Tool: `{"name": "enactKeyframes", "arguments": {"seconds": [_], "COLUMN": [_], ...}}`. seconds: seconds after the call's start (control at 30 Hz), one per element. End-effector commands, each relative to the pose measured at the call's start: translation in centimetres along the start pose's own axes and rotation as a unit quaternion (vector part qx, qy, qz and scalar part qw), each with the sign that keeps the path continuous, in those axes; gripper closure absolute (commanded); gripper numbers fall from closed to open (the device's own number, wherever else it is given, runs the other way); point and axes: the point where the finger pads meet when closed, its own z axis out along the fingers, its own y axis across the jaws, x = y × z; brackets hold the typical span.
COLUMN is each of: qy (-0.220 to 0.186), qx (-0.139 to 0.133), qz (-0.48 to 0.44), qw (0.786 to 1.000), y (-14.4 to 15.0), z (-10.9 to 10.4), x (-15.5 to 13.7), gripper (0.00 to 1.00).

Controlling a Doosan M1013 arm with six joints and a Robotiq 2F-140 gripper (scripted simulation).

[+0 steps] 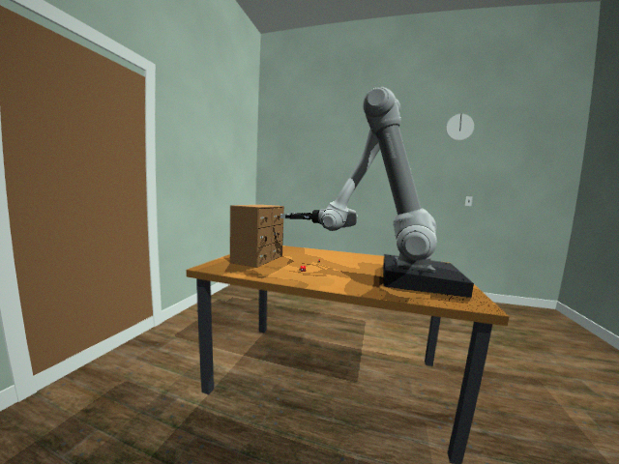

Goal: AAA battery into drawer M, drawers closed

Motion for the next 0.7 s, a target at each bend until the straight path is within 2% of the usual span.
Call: {"name": "enactKeyframes", "arguments": {"seconds": [0.0,0.5,0.67], "qy": [-0.005,-0.06,-0.092], "qx": [0.0,0.0,0.0], "qz": [0.0,0.0,0.0], "qw": [1.0,0.998,0.996], "y": [0.0,0.0,0.0], "z": [-0.1,-0.8,-1.2], "x": [0.1,0.7,1.1], "gripper": [0.0,0.0,0.0]}}
